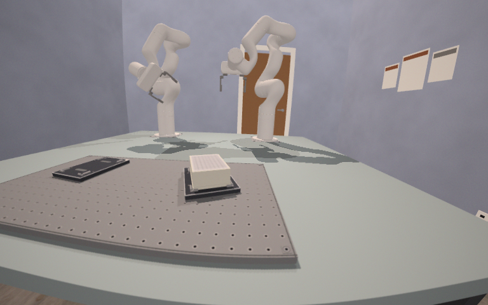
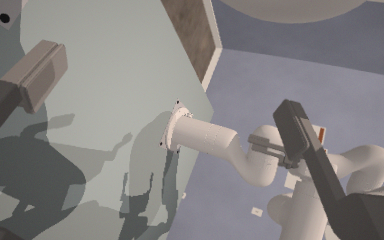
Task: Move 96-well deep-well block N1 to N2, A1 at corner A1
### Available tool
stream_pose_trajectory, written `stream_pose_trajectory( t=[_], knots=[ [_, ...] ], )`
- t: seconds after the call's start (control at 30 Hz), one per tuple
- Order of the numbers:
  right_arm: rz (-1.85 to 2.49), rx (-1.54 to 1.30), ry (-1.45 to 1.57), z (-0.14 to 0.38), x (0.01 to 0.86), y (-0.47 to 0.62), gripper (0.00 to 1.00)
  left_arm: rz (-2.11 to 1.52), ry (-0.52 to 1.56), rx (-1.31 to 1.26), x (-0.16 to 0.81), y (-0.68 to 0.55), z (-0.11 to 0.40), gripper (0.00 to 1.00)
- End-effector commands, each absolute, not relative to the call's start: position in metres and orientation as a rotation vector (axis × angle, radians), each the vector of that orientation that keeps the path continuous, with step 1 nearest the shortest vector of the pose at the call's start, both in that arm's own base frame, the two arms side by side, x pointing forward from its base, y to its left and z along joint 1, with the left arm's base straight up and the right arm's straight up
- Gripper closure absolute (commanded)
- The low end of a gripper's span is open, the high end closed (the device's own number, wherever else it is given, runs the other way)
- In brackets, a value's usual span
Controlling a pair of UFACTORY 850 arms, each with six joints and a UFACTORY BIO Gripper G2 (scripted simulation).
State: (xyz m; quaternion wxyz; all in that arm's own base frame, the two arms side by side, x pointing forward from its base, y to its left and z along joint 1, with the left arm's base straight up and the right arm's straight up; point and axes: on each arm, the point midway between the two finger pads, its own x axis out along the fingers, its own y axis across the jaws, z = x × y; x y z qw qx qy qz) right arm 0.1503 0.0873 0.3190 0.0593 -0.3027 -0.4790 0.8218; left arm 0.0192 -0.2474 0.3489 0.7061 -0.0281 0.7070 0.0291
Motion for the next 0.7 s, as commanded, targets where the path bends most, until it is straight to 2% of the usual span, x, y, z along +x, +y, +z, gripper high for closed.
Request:
stream_pose_trajectory(
  t=[0.0, 0.67],
  knots=[
    [2.489, -0.919, -1.451, 0.319, 0.151, 0.087, 0.0, 0.095, 1.57, -0.095, 0.03, -0.247, 0.349, 0.0],
    [2.489, -0.919, -1.451, 0.319, 0.151, 0.087, 0.0, 0.283, 1.553, -0.283, 0.087, -0.233, 0.349, 0.0]
  ],
)
